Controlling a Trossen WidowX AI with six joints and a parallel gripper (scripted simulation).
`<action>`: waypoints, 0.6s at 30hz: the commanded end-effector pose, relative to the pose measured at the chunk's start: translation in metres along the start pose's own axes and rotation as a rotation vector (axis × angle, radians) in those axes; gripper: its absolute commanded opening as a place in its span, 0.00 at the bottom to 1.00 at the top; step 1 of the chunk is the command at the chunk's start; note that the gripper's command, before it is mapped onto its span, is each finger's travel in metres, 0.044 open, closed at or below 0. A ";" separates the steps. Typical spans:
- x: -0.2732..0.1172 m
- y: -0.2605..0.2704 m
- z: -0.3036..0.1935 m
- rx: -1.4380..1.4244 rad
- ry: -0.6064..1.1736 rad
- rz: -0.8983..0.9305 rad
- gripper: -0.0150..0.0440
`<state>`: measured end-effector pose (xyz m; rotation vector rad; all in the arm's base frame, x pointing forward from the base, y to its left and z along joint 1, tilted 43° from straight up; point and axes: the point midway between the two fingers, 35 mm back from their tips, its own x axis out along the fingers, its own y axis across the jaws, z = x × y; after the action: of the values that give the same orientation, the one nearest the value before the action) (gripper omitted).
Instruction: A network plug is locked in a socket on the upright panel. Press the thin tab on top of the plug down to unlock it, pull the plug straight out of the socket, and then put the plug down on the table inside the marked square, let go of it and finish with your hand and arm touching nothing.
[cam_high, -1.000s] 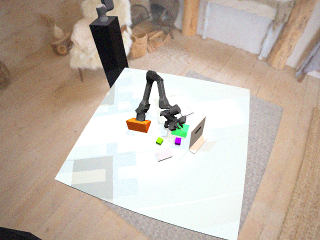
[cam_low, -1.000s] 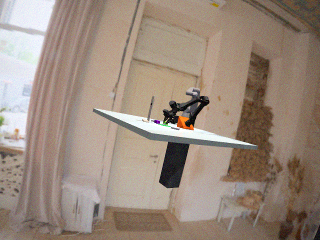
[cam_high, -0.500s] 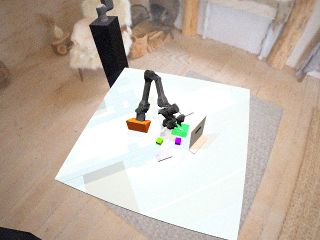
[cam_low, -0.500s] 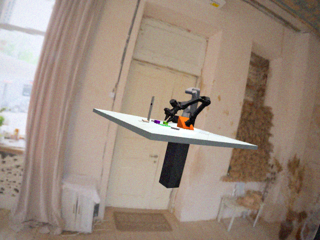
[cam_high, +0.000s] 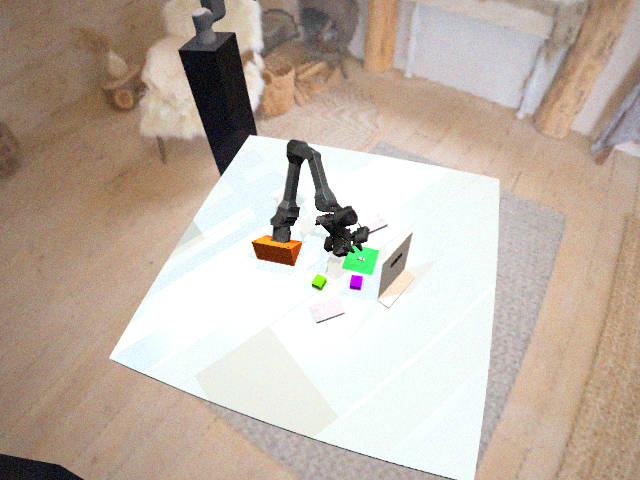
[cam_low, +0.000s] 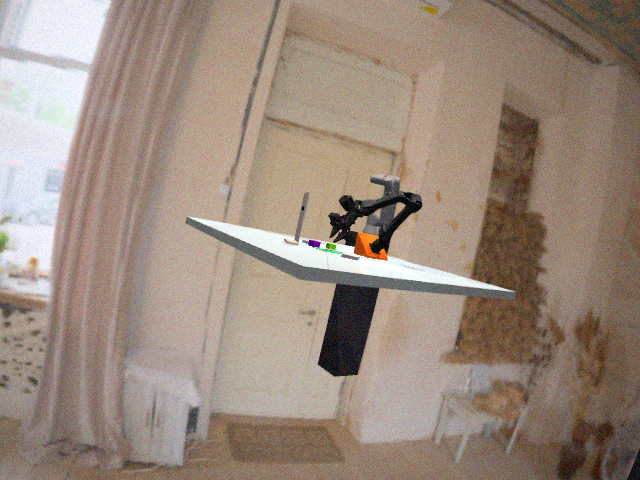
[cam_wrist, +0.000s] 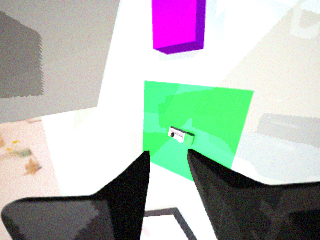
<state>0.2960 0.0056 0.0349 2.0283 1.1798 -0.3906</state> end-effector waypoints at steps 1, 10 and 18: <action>-0.005 0.006 0.000 -0.007 0.002 0.002 0.52; -0.015 0.013 0.001 -0.008 0.001 0.001 0.52; -0.024 0.019 0.001 -0.008 0.000 0.001 0.52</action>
<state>0.2974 -0.0119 0.0514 2.0255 1.1813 -0.3942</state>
